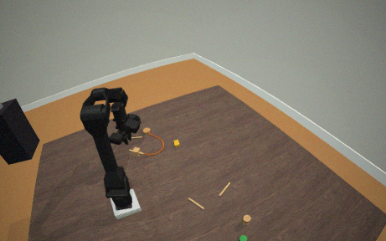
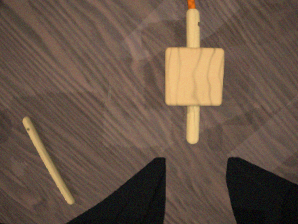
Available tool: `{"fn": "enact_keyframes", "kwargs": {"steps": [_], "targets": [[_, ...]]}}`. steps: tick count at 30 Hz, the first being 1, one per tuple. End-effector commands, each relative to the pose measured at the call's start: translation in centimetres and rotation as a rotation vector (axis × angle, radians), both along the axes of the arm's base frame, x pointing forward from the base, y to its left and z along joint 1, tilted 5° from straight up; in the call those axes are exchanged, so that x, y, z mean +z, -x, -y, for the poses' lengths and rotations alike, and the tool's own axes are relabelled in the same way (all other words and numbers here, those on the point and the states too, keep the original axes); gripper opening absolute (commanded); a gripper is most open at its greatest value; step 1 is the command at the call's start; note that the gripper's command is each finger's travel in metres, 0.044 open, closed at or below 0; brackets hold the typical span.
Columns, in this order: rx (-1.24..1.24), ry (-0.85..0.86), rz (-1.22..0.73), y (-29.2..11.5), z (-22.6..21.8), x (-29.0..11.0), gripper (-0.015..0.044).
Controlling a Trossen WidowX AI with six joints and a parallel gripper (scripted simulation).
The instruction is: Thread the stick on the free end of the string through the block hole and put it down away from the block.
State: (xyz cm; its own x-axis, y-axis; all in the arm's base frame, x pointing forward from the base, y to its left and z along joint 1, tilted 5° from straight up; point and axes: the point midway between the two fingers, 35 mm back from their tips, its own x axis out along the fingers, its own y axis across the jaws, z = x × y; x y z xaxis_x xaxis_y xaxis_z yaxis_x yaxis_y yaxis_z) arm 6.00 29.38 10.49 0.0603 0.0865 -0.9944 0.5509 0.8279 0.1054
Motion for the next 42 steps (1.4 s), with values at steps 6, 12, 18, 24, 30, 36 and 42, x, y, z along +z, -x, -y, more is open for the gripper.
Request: {"fn": "enact_keyframes", "kwargs": {"steps": [6,12,18,24,30,36,42], "targets": [[-0.002,0.008,0.004,-0.2,0.0,-1.7,0.0124],[-0.002,0.008,0.004,-0.2,-0.1,-2.7,0.0124],[-0.002,0.008,0.004,-0.3,-0.1,-3.7,0.0124],[-0.002,0.008,0.004,-0.3,-0.1,-4.6,0.0124],[-0.002,0.008,0.004,-0.4,0.0,-5.6,0.0124],[-0.002,0.008,0.004,-0.4,0.0,-5.7,0.0124],[-0.005,0.005,-0.001,-0.3,-0.1,-5.6,0.0000]]}}
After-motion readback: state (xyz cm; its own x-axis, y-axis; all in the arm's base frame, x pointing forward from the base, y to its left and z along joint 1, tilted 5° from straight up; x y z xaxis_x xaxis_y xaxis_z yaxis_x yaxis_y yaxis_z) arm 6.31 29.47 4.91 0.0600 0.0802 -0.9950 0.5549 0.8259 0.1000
